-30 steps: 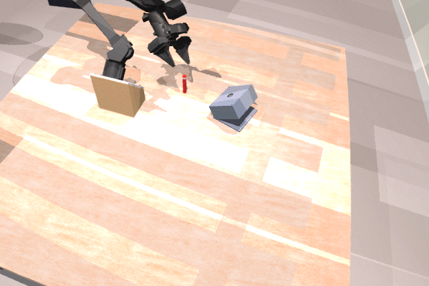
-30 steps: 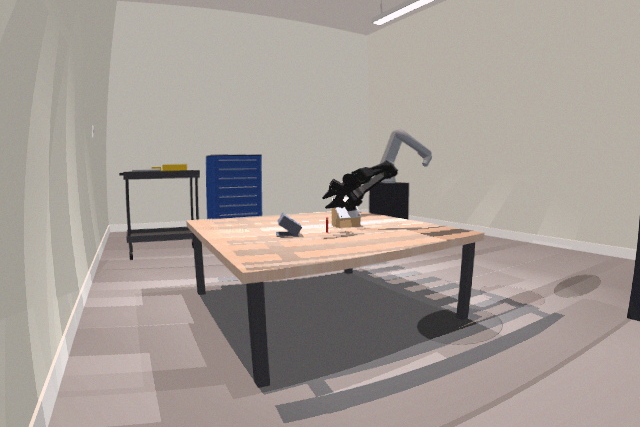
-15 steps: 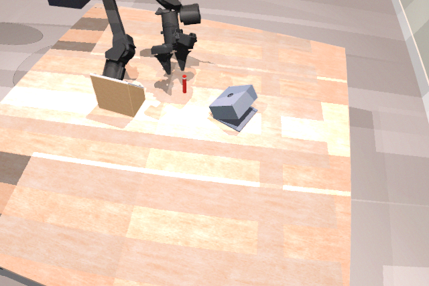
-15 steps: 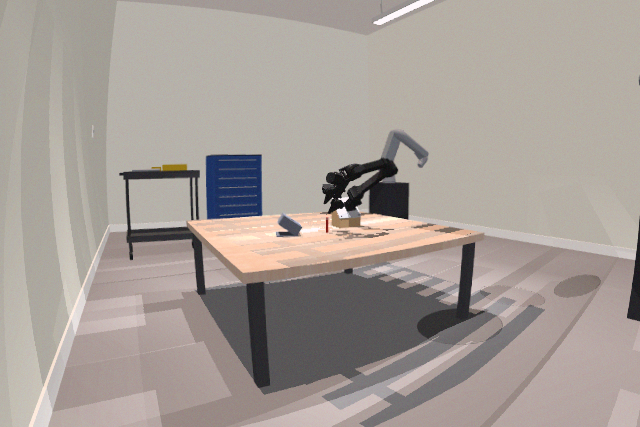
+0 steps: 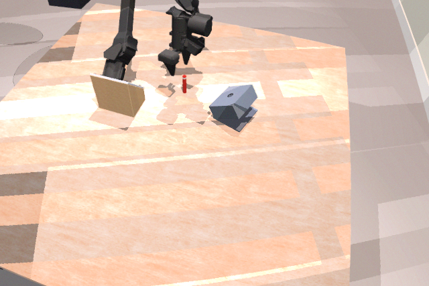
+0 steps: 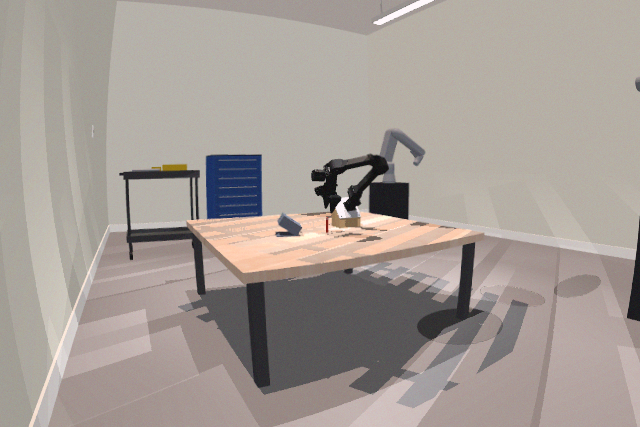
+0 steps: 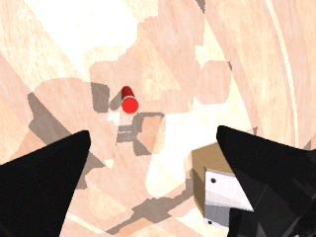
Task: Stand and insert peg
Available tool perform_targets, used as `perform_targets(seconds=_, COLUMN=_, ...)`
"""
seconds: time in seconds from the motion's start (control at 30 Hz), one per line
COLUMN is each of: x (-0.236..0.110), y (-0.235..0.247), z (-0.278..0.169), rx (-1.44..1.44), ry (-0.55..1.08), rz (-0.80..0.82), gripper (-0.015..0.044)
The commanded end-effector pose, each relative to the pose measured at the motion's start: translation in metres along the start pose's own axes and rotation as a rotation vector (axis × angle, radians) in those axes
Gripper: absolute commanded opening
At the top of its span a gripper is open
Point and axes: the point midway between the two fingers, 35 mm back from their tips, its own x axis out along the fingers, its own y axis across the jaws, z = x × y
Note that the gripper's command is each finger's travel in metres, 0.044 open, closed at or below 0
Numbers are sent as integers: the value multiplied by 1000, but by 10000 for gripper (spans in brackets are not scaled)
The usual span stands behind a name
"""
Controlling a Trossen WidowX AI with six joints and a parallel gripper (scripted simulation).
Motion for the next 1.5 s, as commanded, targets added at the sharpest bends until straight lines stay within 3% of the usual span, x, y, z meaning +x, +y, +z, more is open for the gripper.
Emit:
perform_targets(seconds=0.0, x=-5, y=5, z=9, rx=9, ry=33, rz=107, gripper=440)
perform_targets(seconds=0.33, x=-7, y=7, z=14, rx=14, ry=42, rz=155, gripper=440)
perform_targets(seconds=1.47, x=50, y=15, z=13, rx=-38, ry=36, rz=153, gripper=440)
